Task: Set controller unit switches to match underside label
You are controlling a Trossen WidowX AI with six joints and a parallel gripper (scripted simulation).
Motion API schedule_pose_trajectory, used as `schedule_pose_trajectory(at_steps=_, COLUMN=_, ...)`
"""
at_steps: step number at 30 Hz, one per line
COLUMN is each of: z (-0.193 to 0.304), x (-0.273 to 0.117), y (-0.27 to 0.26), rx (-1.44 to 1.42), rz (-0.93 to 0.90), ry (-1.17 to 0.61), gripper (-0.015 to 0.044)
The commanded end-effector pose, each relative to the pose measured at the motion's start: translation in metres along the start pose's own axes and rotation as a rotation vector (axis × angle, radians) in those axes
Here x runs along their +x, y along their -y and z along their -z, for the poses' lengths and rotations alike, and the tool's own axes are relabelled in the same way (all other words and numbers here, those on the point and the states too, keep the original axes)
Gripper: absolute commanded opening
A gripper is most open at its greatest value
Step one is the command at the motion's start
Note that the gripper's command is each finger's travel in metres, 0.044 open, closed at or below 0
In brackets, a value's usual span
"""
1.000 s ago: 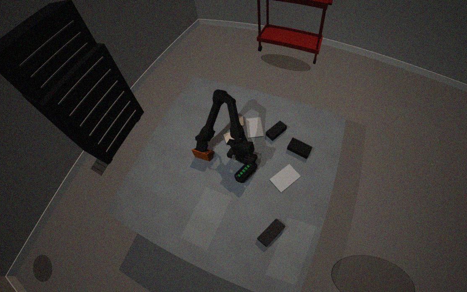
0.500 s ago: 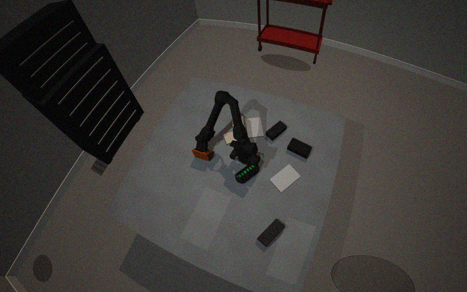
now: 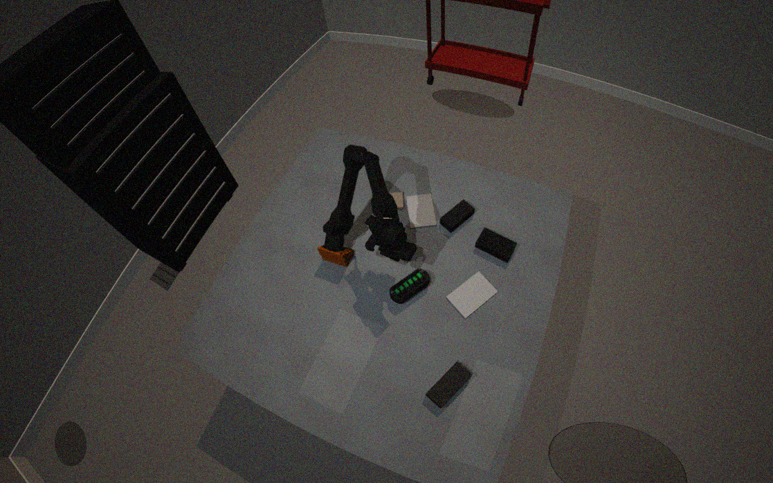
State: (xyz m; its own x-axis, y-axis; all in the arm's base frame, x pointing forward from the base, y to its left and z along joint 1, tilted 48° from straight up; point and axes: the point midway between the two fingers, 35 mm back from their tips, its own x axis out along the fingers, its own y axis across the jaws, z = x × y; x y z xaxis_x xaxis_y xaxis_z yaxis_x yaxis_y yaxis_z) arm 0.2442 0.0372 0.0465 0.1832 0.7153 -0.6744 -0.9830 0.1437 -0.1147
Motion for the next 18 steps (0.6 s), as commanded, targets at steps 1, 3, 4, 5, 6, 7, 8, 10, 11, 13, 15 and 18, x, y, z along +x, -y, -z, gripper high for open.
schedule_pose_trajectory(at_steps=1, z=0.0, x=-0.002, y=-0.007, rx=0.001, rz=-0.012, ry=0.0, gripper=0.0)
schedule_pose_trajectory(at_steps=3, z=0.0, x=-0.002, y=-0.007, rx=0.007, rz=-0.012, ry=-0.002, gripper=0.0)
schedule_pose_trajectory(at_steps=4, z=0.0, x=-0.001, y=-0.004, rx=0.023, rz=-0.014, ry=-0.007, gripper=0.0)
schedule_pose_trajectory(at_steps=5, z=-0.001, x=-0.001, y=-0.001, rx=0.051, rz=-0.017, ry=-0.016, gripper=0.0)
schedule_pose_trajectory(at_steps=6, z=-0.001, x=0.001, y=0.004, rx=0.086, rz=-0.02, ry=-0.027, gripper=0.0)
schedule_pose_trajectory(at_steps=7, z=-0.002, x=0.002, y=0.009, rx=0.121, rz=-0.022, ry=-0.038, gripper=0.0)
schedule_pose_trajectory(at_steps=8, z=-0.003, x=0.003, y=0.014, rx=0.157, rz=-0.023, ry=-0.05, gripper=0.0)
schedule_pose_trajectory(at_steps=10, z=-0.005, x=0.006, y=0.024, rx=0.227, rz=-0.023, ry=-0.072, gripper=0.0)
schedule_pose_trajectory(at_steps=11, z=-0.006, x=0.008, y=0.03, rx=0.263, rz=-0.022, ry=-0.083, gripper=0.0)
schedule_pose_trajectory(at_steps=13, z=-0.009, x=0.012, y=0.04, rx=0.333, rz=-0.018, ry=-0.104, gripper=0.0)
schedule_pose_trajectory(at_steps=15, z=-0.011, x=0.015, y=0.049, rx=0.395, rz=-0.011, ry=-0.122, gripper=0.0)
schedule_pose_trajectory(at_steps=18, z=-0.012, x=0.016, y=0.052, rx=0.417, rz=-0.008, ry=-0.128, gripper=0.0)
